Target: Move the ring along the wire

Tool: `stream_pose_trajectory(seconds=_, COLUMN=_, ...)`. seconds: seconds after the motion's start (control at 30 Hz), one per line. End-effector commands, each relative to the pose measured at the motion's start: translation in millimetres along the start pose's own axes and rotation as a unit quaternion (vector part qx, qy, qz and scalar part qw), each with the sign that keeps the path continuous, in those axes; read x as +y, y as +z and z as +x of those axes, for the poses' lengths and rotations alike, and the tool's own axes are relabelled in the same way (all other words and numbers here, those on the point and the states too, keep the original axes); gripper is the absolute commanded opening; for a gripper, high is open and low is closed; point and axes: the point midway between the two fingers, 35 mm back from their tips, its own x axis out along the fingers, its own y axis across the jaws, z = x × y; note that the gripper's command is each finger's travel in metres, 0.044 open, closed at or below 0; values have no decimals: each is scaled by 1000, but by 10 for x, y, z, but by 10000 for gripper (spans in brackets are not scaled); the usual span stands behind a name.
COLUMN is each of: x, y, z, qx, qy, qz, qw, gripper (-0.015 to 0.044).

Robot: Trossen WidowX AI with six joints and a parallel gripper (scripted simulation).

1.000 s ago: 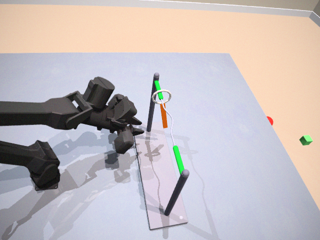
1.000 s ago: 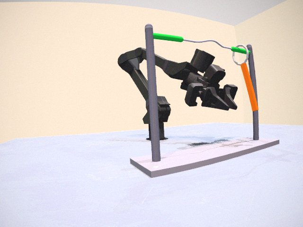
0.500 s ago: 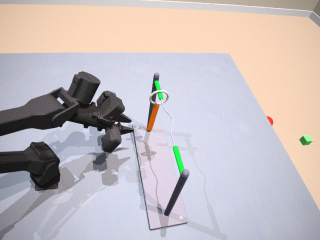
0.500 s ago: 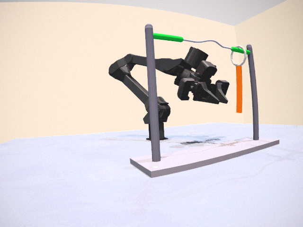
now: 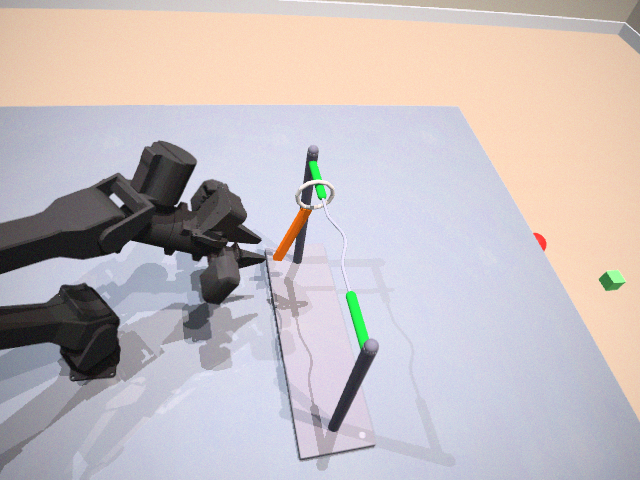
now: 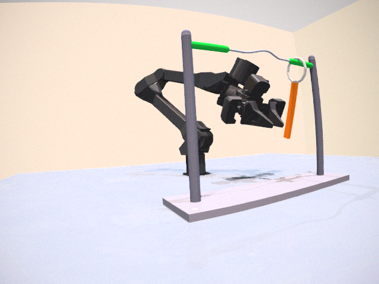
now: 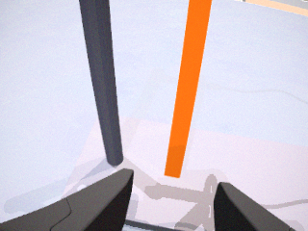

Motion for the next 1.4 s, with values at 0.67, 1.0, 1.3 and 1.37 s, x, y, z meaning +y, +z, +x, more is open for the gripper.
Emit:
stream_pose_trajectory(seconds=0.67, x=-2, y=36, z=-19, qx=-5, qy=0, qz=4, qw=1000, gripper=160)
stream_pose_trajectory(seconds=1.0, x=15, y=8, z=-149, qx=0, qy=0, qz=1, qw=1000, gripper=239)
stream_pose_trajectory(seconds=1.3, x=-24, y=5, z=-505, qx=-2, qy=0, qz=0, qw=1000, gripper=440)
stream_pose_trajectory(seconds=1.37, x=-24, y=5, z=-505, qx=-2, qy=0, qz=0, qw=1000, gripper=440)
